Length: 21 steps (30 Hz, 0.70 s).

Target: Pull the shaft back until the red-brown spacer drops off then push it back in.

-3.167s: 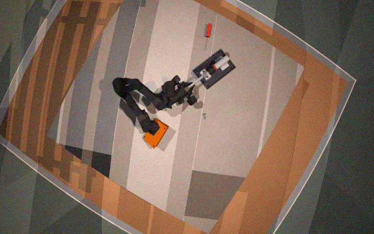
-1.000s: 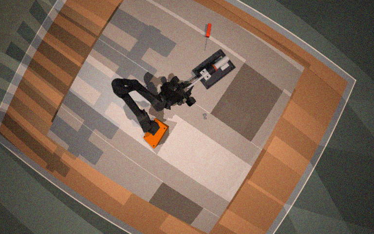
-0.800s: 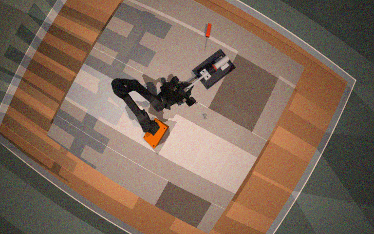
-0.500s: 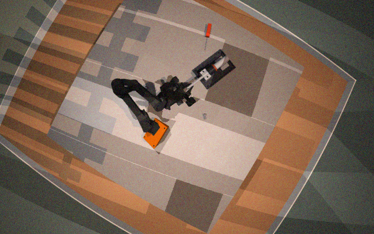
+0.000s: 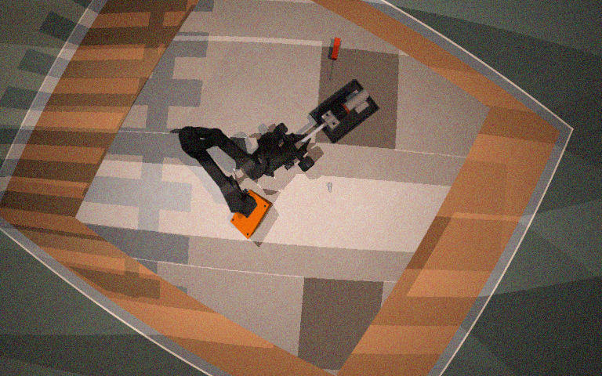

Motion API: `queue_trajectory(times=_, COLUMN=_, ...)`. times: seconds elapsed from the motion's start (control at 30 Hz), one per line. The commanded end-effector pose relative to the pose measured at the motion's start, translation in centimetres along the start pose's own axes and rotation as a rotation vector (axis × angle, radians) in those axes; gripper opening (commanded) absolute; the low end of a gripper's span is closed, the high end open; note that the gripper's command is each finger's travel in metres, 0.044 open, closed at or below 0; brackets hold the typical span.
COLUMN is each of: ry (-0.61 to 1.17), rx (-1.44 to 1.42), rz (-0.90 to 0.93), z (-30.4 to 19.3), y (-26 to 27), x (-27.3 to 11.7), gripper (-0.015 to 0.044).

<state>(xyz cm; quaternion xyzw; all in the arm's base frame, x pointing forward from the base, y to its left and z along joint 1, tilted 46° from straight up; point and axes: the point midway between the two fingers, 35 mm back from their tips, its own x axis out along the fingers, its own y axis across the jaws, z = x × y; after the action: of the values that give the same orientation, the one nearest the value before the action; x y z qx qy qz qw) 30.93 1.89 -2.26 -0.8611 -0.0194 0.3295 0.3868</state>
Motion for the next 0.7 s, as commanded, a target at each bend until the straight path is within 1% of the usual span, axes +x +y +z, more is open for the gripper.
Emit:
queue_trajectory(times=0.0, ry=0.001, rx=-0.003, rz=0.002, z=0.02, y=0.04, x=-0.09, gripper=0.0)
queue_trajectory(times=0.67, ry=0.001, rx=-0.003, rz=0.002, z=0.15, y=0.05, x=-0.3, gripper=0.0)
